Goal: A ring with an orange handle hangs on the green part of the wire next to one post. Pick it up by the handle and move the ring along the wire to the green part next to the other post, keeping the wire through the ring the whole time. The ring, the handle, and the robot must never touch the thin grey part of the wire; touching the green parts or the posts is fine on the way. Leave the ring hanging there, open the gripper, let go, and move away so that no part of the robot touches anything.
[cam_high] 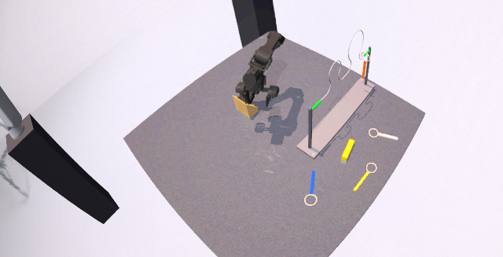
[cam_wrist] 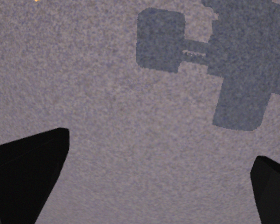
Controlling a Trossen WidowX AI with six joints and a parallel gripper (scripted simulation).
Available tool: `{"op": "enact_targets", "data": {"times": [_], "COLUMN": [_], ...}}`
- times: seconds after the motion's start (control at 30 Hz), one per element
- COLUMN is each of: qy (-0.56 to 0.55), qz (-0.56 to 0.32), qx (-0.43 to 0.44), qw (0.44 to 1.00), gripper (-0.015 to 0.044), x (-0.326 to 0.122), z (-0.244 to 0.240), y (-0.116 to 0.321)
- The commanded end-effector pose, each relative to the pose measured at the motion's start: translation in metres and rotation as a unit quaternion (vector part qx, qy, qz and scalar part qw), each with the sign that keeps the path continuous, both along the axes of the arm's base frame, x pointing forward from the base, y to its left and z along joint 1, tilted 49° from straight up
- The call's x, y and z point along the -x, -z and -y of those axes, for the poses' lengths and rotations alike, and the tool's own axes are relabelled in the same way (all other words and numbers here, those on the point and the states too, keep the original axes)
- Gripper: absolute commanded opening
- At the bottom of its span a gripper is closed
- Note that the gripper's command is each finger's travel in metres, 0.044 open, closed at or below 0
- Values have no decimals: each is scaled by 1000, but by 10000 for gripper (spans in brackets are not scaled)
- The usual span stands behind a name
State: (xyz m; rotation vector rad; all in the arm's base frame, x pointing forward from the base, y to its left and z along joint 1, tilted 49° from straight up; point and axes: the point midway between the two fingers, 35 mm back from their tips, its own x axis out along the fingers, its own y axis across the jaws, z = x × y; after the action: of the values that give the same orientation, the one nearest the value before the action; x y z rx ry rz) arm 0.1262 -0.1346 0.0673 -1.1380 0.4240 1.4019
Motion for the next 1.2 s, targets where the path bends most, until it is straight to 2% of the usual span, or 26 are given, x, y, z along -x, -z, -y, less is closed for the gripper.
{"op": "enact_targets", "data": {"times": [0.0,0.1,0.27,0.43,0.63,0.93,1.17], "qy": [-3,-43,-194,-350,-517,-707,-793], "qz": [1,8,37,67,98,127,134], "qx": [2,24,106,185,268,360,429], "qw": [1000,999,975,916,807,595,412], "gripper": [374,295,164,160,160,160,160], "x": [0,-5,-25,-53,-95,-164,-221], "z": [0,2,11,18,19,-1,-32], "y": [0,2,8,9,5,-9,-35]}}
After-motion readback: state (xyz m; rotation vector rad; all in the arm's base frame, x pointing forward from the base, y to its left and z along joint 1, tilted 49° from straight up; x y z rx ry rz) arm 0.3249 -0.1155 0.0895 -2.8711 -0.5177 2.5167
